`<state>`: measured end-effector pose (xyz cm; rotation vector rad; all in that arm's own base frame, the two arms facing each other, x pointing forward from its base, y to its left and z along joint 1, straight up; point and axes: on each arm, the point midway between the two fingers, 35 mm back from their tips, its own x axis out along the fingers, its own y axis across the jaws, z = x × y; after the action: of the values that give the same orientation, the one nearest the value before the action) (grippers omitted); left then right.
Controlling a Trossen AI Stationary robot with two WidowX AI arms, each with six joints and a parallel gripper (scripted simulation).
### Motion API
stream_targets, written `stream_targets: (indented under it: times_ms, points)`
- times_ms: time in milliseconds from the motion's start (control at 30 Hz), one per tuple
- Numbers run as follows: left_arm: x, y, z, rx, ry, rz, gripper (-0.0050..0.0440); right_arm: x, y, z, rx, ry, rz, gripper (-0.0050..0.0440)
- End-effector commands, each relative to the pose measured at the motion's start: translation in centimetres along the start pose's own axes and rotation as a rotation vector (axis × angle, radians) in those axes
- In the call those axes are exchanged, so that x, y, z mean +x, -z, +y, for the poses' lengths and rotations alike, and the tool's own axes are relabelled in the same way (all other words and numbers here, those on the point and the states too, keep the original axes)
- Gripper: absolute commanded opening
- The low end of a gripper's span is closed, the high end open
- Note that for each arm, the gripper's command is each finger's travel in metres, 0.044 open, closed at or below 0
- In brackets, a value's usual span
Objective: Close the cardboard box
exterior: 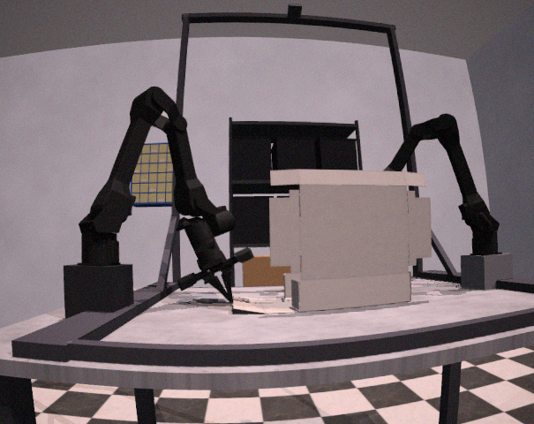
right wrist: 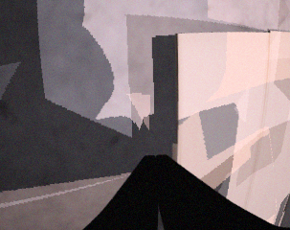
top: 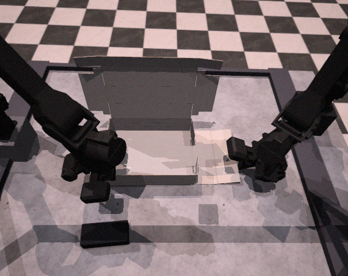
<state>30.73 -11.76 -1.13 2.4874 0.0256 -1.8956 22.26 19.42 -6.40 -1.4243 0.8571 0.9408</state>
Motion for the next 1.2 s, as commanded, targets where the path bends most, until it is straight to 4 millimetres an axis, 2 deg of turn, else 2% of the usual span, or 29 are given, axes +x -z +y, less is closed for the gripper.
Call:
stream_targets:
  times_ms: [0,633,1167]
  points:
    - [-0.4,0.5,0.2,0.004,-0.012,0.019,0.0004,-0.6,-0.5,-1.2,0.014,0.028,-0.02,0.0]
    - [-0.4,0.5,0.2,0.004,-0.012,0.019,0.0004,-1.5,0.0,-1.8,0.013,0.027,-0.019,0.0]
    - [-0.4,0.5,0.2,0.004,-0.012,0.019,0.0004,-2.4,0.4,-3.3,0.013,0.028,-0.019,0.0]
